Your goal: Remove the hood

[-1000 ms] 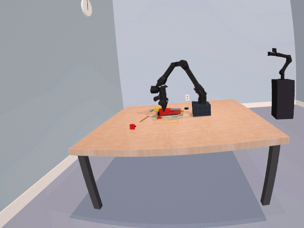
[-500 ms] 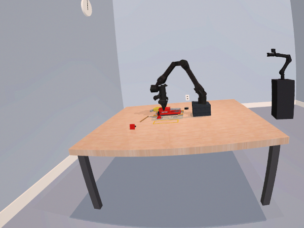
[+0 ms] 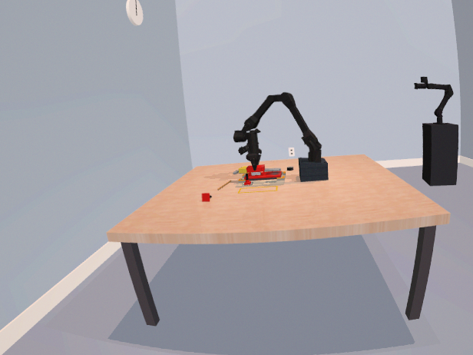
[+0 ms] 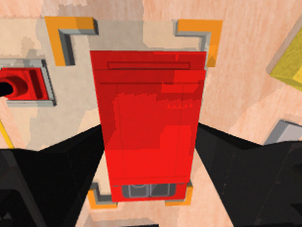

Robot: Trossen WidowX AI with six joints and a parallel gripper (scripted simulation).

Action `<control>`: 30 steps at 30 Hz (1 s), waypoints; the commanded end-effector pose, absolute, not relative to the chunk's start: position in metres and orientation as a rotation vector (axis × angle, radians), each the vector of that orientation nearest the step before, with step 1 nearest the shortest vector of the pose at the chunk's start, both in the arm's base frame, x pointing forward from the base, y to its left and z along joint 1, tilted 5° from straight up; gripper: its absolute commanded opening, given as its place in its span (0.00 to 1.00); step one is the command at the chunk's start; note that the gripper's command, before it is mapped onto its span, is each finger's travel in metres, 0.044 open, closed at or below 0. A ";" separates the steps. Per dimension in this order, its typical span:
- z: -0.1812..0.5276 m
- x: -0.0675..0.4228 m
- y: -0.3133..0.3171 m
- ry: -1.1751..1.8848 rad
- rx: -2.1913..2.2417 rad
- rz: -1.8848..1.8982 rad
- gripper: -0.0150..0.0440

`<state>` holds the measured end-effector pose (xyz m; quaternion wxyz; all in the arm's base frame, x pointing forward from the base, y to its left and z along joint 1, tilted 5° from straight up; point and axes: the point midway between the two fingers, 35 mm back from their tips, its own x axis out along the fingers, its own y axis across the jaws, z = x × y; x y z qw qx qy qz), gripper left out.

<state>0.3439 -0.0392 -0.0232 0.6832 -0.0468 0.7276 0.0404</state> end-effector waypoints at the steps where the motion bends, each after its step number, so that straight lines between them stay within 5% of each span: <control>1: -0.018 0.345 -0.039 1.624 -0.105 0.089 0.25; 16: 0.018 0.347 -0.038 1.629 -0.107 0.092 0.25; 30: 0.022 0.344 0.030 1.620 -0.104 0.097 0.25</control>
